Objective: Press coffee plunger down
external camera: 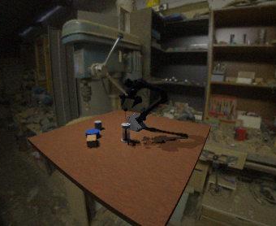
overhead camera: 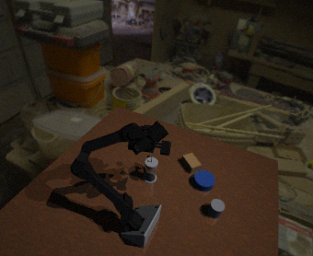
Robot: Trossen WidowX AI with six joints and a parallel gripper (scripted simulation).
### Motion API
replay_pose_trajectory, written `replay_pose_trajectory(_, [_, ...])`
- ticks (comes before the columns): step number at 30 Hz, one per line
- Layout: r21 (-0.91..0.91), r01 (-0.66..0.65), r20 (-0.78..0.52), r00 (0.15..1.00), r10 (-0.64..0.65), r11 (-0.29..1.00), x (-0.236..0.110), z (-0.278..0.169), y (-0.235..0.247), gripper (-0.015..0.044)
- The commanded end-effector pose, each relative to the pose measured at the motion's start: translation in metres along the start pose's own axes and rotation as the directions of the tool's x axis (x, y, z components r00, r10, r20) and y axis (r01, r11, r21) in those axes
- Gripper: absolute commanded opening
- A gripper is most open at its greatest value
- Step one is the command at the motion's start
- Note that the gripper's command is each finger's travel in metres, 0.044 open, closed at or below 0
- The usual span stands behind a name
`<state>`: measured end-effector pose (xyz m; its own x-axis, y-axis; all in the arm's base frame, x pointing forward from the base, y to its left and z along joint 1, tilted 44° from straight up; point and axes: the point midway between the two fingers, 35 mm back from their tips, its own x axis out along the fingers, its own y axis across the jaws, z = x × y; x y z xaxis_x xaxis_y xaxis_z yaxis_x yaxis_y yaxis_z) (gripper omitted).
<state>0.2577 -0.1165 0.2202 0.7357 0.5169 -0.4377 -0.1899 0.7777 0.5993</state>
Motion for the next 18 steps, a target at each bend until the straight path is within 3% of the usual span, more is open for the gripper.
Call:
replay_pose_trajectory(1, [0.033, -0.108, 0.255, 0.962, 0.096, 0.994, -0.043, 0.031, -0.009, 0.0440])
replay_pose_trajectory(10, [0.032, -0.108, 0.255, 0.962, 0.096, 0.994, -0.006, -0.005, -0.003, 0.0440])
replay_pose_trajectory(18, [0.032, -0.108, 0.253, 0.963, 0.096, 0.994, -0.001, -0.008, -0.003, 0.0440])
